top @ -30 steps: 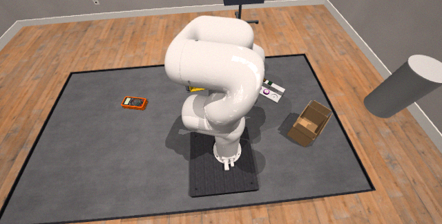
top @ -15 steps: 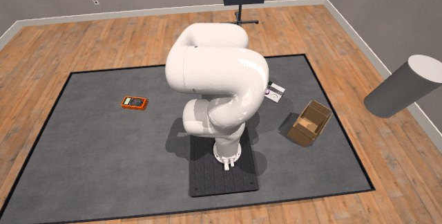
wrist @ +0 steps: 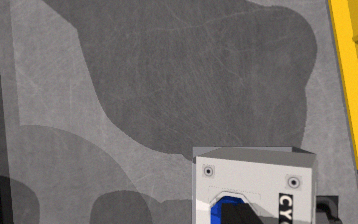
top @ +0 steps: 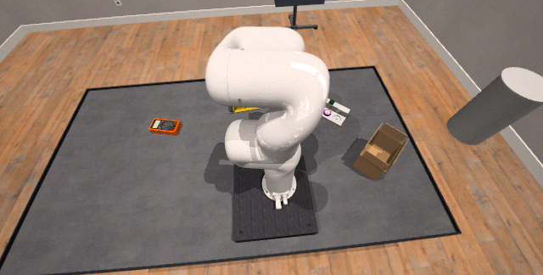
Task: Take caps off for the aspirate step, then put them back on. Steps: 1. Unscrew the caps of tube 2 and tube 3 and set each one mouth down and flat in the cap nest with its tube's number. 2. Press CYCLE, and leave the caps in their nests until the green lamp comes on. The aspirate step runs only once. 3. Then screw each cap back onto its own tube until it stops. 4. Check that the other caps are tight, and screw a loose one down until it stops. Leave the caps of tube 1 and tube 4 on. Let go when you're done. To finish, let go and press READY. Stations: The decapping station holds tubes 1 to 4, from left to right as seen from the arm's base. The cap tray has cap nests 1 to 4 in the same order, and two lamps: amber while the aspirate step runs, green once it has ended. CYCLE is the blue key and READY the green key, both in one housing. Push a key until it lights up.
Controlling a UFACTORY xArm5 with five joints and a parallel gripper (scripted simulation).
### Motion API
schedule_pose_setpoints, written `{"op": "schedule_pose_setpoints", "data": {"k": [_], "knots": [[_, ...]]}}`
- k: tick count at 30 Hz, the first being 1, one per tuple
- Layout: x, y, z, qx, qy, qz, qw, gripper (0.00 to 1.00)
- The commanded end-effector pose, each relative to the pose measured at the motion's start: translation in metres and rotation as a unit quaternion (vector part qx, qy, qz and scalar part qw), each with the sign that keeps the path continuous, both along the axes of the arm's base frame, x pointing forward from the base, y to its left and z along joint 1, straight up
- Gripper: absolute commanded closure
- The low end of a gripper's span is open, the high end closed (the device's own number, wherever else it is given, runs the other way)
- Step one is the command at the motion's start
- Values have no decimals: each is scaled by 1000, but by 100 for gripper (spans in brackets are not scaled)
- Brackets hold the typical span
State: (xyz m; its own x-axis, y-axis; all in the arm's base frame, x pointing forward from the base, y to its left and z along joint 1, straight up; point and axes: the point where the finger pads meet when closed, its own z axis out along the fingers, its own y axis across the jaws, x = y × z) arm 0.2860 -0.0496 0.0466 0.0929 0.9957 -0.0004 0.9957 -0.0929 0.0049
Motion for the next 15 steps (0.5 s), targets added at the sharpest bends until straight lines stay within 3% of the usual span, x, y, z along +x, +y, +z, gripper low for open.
{"op": "schedule_pose_setpoints", "data": {"k": [1, 15], "knots": [[1, 0, 0, 3, -2, 0, 1000, 100], [1, 0, -4, 3, -2, 0, 1000, 100]]}}
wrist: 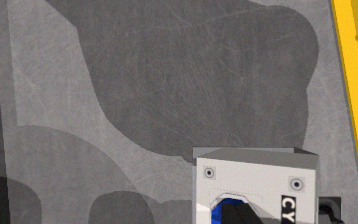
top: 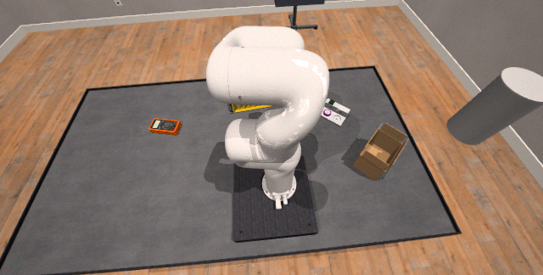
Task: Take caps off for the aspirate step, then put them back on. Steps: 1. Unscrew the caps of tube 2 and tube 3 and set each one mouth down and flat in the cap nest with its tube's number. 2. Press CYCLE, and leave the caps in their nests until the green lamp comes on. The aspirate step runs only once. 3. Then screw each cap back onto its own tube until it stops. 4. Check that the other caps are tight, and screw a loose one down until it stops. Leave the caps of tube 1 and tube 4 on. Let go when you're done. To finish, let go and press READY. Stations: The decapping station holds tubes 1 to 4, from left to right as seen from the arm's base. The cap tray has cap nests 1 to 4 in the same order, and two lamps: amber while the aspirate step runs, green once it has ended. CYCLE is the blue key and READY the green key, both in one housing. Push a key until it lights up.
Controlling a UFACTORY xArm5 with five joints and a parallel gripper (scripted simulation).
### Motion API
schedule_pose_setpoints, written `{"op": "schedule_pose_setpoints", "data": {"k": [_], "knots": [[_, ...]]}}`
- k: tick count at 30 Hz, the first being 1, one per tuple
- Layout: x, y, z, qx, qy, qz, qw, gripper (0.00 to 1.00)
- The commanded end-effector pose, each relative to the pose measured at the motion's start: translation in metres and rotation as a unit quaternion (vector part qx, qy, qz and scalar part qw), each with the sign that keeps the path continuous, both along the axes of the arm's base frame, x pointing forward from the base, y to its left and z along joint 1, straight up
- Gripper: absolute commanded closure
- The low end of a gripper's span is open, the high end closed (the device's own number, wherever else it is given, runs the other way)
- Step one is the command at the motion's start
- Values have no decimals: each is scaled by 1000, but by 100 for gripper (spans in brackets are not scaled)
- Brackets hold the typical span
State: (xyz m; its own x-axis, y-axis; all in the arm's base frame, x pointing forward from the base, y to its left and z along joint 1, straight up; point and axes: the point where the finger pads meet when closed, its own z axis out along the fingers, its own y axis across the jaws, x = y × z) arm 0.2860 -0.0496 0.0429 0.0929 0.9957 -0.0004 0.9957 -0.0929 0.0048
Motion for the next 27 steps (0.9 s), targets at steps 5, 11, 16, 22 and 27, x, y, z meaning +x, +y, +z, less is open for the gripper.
{"op": "schedule_pose_setpoints", "data": {"k": [5, 11, 16, 22, 27], "knots": [[1, 0, -1, 3, -2, 0, 1000, 100], [1, 0, -3, 3, -2, 0, 1000, 100], [1, 0, -4, 3, -2, 0, 1000, 100], [1, 0, -6, 3, -2, 0, 1000, 100], [1, 0, -8, 3, -2, 0, 1000, 100]]}}
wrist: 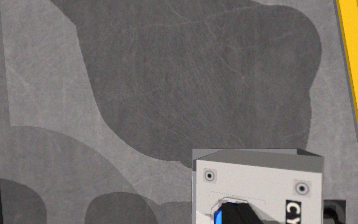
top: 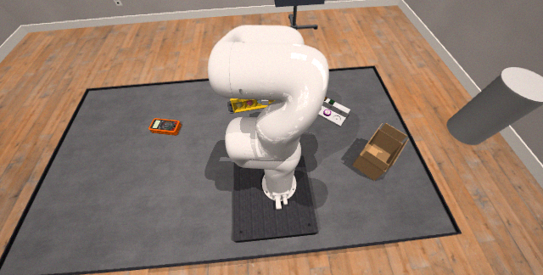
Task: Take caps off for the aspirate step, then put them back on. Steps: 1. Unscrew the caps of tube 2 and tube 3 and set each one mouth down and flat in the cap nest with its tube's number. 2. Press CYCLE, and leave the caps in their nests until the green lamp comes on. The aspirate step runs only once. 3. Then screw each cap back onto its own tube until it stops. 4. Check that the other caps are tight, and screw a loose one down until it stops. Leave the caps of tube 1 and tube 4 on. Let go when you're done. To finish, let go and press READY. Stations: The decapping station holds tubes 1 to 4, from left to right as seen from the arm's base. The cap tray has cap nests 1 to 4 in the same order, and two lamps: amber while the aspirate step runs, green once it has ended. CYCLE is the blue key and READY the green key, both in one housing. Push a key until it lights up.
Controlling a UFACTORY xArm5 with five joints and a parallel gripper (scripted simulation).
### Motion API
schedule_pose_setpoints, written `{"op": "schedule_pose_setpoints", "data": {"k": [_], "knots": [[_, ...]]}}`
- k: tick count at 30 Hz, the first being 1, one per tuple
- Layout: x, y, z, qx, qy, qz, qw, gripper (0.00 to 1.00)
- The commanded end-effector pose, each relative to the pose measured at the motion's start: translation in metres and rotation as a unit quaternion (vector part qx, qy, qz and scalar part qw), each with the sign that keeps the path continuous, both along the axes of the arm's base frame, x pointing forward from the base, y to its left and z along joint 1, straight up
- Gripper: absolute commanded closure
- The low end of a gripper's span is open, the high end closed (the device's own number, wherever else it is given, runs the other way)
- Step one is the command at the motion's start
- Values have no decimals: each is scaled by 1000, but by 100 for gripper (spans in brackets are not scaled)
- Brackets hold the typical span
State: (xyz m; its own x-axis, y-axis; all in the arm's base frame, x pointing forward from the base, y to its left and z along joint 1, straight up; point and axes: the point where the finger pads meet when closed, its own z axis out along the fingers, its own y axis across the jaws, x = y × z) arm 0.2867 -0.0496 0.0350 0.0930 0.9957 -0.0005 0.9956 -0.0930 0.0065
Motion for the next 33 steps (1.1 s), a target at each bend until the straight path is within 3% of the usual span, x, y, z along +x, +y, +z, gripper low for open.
{"op": "schedule_pose_setpoints", "data": {"k": [1, 4, 14, 22, 23, 28, 33], "knots": [[1, 0, -1, 3, -1, 0, 1000, 100], [1, 0, -1, 3, -1, 0, 1000, 100], [0, 0, 29, 3, -1, 0, 1000, 100], [0, 0, 30, 3, -1, 0, 1000, 100], [5, -7, 30, 3, -1, 42, 999, 0], [22, -35, 28, 1, -2, 194, 981, 0], [37, -58, 27, 0, -2, 328, 945, 0]]}}
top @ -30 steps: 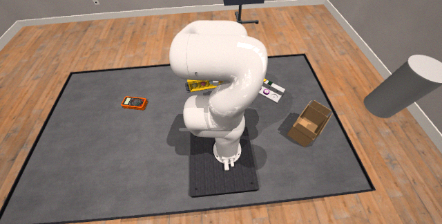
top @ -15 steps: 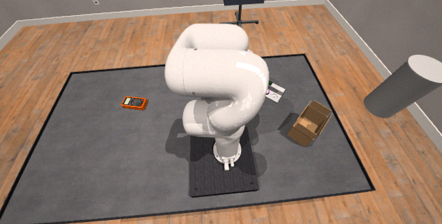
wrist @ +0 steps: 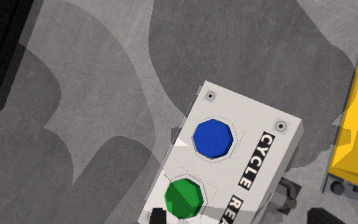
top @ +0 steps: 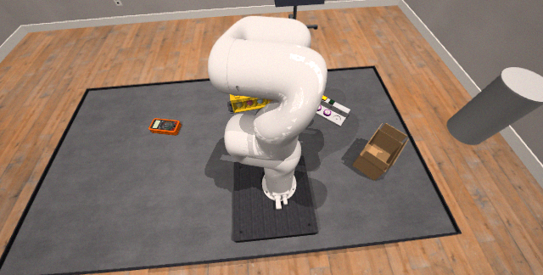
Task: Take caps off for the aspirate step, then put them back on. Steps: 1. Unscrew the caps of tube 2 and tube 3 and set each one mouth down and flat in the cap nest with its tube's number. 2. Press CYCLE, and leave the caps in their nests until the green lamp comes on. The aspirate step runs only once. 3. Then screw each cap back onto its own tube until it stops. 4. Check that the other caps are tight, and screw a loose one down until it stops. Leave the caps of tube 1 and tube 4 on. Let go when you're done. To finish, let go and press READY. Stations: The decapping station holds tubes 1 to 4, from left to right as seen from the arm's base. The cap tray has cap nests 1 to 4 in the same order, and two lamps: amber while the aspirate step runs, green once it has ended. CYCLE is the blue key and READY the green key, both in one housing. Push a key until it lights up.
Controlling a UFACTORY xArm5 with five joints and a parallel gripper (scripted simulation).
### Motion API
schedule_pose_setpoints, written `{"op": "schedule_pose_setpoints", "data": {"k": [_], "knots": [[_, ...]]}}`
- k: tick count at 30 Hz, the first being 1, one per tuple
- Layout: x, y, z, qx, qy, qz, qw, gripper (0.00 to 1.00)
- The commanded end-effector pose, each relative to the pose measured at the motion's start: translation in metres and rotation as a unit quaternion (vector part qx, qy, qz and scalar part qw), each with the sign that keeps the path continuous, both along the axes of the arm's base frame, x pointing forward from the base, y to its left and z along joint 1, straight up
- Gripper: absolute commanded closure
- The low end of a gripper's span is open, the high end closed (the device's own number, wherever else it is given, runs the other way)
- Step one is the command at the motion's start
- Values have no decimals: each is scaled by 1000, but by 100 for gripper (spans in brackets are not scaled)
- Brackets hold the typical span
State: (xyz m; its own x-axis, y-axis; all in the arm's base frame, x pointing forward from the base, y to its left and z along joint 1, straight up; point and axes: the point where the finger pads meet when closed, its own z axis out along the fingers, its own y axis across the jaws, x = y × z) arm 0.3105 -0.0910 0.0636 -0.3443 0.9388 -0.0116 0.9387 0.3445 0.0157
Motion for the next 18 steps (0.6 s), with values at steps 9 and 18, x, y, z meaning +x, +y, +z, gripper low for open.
{"op": "schedule_pose_setpoints", "data": {"k": [9, 18], "knots": [[40, -59, -5, 2, 5, 238, 971, 0], [81, -123, -9, 1, 5, 238, 971, 0]]}}
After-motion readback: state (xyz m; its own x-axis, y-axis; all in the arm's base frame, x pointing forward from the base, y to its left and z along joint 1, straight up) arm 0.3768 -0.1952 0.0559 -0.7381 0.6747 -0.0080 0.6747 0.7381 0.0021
